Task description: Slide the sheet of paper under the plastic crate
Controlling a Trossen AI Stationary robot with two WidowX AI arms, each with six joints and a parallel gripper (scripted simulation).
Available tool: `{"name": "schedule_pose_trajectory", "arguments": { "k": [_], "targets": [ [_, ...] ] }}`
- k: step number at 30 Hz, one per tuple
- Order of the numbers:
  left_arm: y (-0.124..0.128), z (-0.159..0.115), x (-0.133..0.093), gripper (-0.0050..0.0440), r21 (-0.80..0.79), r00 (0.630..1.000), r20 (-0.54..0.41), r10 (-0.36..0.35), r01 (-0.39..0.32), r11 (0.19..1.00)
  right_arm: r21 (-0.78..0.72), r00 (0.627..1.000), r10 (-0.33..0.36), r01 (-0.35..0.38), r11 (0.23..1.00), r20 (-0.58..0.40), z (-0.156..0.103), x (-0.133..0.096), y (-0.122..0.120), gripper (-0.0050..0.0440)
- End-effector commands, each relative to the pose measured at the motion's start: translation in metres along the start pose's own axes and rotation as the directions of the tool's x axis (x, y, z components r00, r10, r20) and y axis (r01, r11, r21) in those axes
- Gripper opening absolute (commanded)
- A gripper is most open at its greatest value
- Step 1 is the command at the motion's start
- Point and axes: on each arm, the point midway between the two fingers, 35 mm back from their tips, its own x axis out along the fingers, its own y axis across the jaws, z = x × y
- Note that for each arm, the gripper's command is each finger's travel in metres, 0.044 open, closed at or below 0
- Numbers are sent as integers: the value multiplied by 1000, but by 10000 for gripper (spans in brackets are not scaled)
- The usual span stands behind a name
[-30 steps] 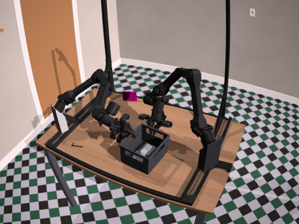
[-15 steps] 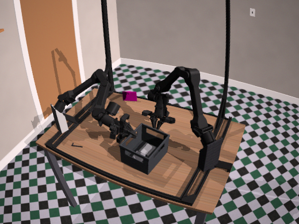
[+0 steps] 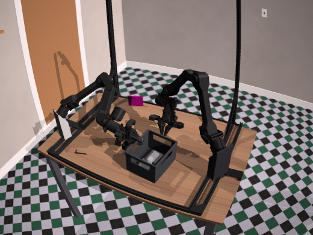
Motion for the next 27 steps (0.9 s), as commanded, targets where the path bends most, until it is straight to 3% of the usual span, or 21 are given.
{"name": "schedule_pose_trajectory", "arguments": {
  "k": [1,3,11,16,27],
  "targets": [
    [-1,1,-1,84,-1,1000,-2,-2,2,1000,-11,994,113,-113,994,8,1,-3,42,0],
    [-1,1,-1,84,-1,1000,-2,-2,2,1000,-11,994,113,-113,994,8,1,-3,42,0],
    [-22,26,-32,276,-2,994,-104,-14,14,1000,-11,994,113,-113,994,8,1,-3,42,0],
    [-23,26,-33,396,-2,994,-106,-13,13,1000,-11,994,113,-113,994,8,1,-3,42,0],
    [-23,26,-33,400,-2,994,-106,-13,13,1000,-11,994,113,-113,994,8,1,-3,42,0]
  ]
}}
